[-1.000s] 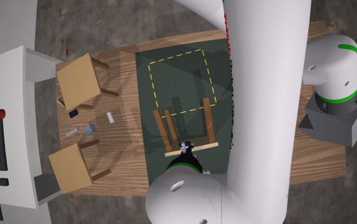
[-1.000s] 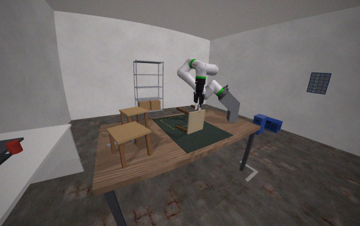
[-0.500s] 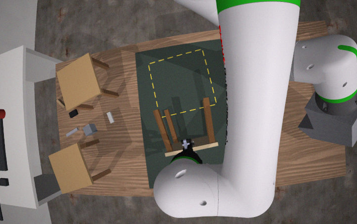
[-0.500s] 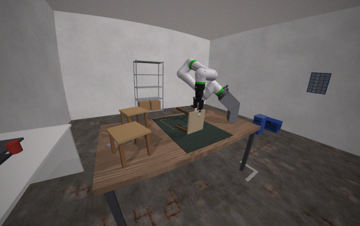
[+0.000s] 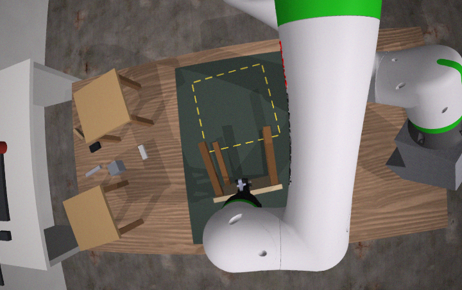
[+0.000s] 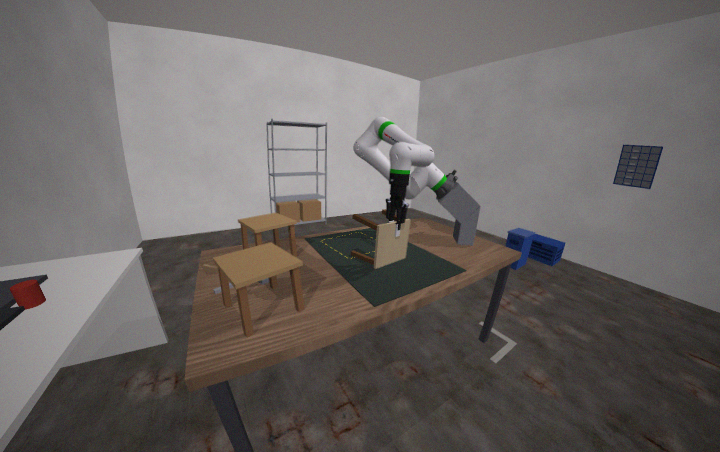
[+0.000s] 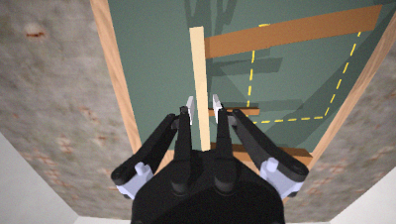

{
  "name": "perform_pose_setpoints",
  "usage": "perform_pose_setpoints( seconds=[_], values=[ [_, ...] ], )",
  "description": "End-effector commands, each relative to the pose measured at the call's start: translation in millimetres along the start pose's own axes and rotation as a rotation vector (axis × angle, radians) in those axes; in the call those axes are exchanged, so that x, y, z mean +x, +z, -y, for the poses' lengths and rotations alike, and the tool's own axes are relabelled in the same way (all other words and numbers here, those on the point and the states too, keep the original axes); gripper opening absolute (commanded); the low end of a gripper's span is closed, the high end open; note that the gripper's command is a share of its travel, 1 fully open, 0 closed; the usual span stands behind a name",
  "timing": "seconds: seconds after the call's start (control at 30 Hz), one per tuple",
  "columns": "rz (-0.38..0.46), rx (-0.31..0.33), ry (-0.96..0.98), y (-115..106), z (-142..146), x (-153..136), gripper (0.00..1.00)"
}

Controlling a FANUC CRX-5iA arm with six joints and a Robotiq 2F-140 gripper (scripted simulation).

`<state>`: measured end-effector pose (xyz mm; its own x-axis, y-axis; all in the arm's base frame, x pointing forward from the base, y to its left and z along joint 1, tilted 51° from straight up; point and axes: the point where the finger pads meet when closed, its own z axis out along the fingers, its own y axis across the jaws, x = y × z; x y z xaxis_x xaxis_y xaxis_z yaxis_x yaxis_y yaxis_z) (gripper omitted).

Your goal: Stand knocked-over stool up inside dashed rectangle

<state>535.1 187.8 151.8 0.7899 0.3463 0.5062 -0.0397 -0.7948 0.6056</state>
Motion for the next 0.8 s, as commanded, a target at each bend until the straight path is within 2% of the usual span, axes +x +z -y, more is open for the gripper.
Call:
perform_pose_setpoints(
  seconds=[0.0, 0.03, 0.07, 0.77],
  values=[
    [-0.001, 0.001, 0.0, -0.4, 0.3, 0.6, 0.33],
    [-0.001, 0.001, 0.0, -0.4, 0.3, 0.6, 0.33],
    [-0.001, 0.001, 0.0, -0.4, 0.3, 0.6, 0.1],
    [-0.001, 0.001, 0.0, -0.4, 0.3, 0.6, 0.1]
  ],
)
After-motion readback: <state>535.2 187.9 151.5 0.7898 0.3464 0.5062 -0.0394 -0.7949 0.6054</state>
